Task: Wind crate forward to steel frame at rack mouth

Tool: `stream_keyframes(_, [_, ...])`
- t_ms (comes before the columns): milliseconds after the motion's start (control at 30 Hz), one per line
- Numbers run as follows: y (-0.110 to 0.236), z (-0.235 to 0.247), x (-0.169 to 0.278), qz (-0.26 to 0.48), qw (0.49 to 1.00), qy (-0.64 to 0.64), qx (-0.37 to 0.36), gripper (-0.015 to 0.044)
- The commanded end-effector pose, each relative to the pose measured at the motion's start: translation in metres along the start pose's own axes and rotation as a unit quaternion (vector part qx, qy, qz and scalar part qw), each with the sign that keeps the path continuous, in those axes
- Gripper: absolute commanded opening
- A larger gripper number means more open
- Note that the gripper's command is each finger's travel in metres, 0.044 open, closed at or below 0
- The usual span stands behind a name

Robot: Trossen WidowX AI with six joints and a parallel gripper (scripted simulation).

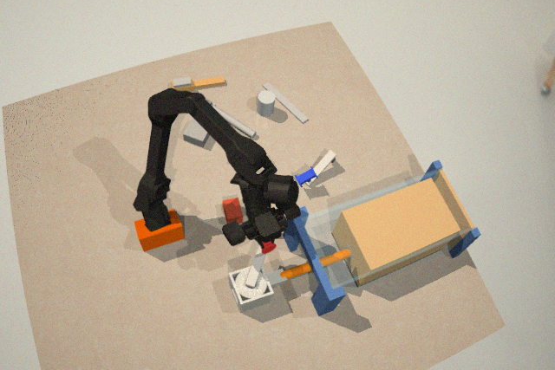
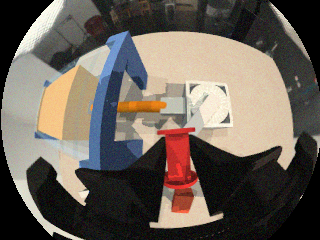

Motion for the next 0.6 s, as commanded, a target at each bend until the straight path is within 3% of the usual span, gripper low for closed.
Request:
stream_keyframes(0, [-0.009, -0.013, 0.014, 0.029, 0.999, -0.004, 0.015, 0.0])
stream_keyframes(567, [-0.005, -0.029, 0.02, 0.029, 0.999, -0.005, 0.016, 0.0])
Point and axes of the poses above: the point midway between the two fingers, 35 mm back from their tips, its own y axis back along the fingers, its own z axis across the jaws, x = y × z, the point moved 5 cm from there along y, back along the fingers, and after that the axes turned 1 degree about -y, right-handed, at the moved point
